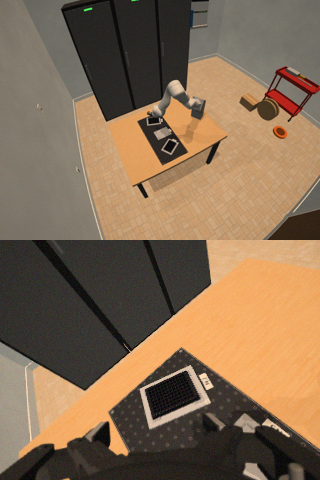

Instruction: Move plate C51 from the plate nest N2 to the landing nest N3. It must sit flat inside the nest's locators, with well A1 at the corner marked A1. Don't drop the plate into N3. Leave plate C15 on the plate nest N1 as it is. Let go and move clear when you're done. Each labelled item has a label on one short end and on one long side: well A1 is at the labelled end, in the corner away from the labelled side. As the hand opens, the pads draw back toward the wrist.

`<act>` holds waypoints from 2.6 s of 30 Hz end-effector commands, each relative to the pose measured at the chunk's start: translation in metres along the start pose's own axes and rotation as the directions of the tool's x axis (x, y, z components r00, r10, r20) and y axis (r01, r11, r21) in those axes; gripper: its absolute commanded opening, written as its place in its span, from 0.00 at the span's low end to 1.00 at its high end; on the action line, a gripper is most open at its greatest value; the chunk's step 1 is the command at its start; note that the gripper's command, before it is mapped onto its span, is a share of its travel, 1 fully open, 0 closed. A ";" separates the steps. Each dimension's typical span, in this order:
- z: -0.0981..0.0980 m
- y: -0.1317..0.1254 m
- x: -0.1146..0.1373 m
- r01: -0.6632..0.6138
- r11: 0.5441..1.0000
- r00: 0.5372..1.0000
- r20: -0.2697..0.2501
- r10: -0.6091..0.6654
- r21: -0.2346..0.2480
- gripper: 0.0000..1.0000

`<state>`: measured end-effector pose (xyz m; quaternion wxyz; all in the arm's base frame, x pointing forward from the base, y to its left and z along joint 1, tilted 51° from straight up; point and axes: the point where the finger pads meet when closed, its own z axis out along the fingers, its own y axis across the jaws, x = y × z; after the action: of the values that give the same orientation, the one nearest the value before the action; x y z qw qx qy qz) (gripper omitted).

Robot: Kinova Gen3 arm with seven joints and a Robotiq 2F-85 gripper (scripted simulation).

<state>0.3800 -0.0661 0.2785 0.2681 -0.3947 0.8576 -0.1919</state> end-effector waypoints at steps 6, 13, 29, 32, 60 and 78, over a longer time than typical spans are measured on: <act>0.011 0.002 0.001 -0.039 0.999 0.999 0.004 0.039 -0.032 1.00; 0.023 0.003 0.001 -0.099 0.993 0.995 0.016 0.100 -0.065 1.00; 0.045 0.005 0.003 -0.215 0.967 0.975 0.032 0.221 -0.133 1.00; 0.050 0.005 0.003 -0.239 0.960 0.968 0.034 0.247 -0.147 1.00; 0.089 0.008 0.005 -0.421 0.868 0.894 0.039 0.446 -0.264 1.00; 0.115 0.010 0.007 -0.526 0.780 0.823 0.029 0.567 -0.339 1.00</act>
<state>0.4419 -0.0704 0.1890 0.3070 -0.1884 0.9310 0.0592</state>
